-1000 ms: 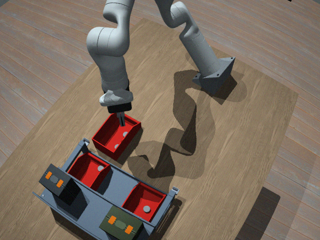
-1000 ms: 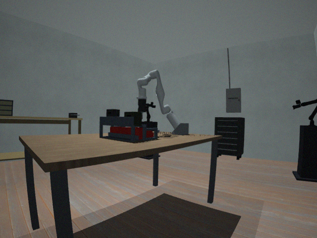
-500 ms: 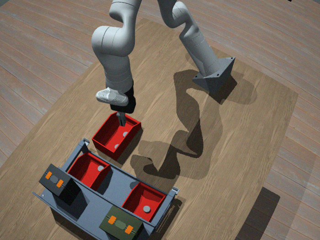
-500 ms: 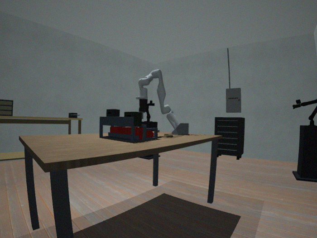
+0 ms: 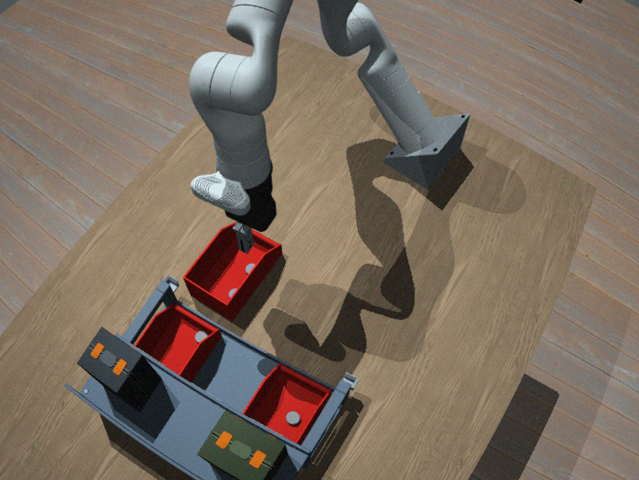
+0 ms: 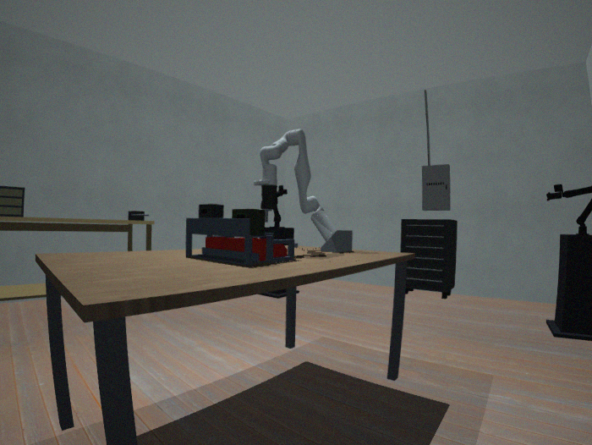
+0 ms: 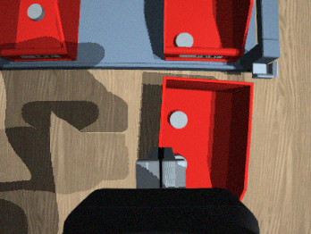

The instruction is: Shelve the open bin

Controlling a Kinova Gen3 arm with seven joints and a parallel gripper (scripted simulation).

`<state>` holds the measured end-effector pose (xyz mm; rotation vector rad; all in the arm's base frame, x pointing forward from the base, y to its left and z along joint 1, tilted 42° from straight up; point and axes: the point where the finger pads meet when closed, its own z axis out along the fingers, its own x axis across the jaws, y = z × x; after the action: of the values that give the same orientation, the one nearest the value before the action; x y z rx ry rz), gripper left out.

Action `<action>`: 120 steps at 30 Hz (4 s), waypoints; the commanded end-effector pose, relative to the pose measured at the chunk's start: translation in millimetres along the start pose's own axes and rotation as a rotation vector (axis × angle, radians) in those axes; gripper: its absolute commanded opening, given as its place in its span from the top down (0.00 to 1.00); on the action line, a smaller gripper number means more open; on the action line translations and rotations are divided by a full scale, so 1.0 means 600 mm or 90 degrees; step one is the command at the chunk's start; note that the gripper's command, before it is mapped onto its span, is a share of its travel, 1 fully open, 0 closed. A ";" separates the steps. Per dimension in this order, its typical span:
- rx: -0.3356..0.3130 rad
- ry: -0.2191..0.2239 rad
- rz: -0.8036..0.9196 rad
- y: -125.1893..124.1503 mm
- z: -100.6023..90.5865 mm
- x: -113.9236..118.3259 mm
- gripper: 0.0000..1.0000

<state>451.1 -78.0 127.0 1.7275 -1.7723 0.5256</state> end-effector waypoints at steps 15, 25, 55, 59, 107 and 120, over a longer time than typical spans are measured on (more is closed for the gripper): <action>0.002 0.003 0.048 -0.001 -0.001 -0.003 1.00; 0.002 0.003 0.049 -0.001 -0.001 -0.003 0.45; 0.002 0.003 0.049 -0.001 -0.001 -0.003 0.45; 0.002 0.003 0.049 -0.001 -0.001 -0.003 0.45; 0.001 0.003 0.049 0.000 0.102 -0.003 0.45; 0.001 0.003 0.049 0.000 0.112 -0.003 0.45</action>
<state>441.4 -120.6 76.0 1.6629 -1.8415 0.5625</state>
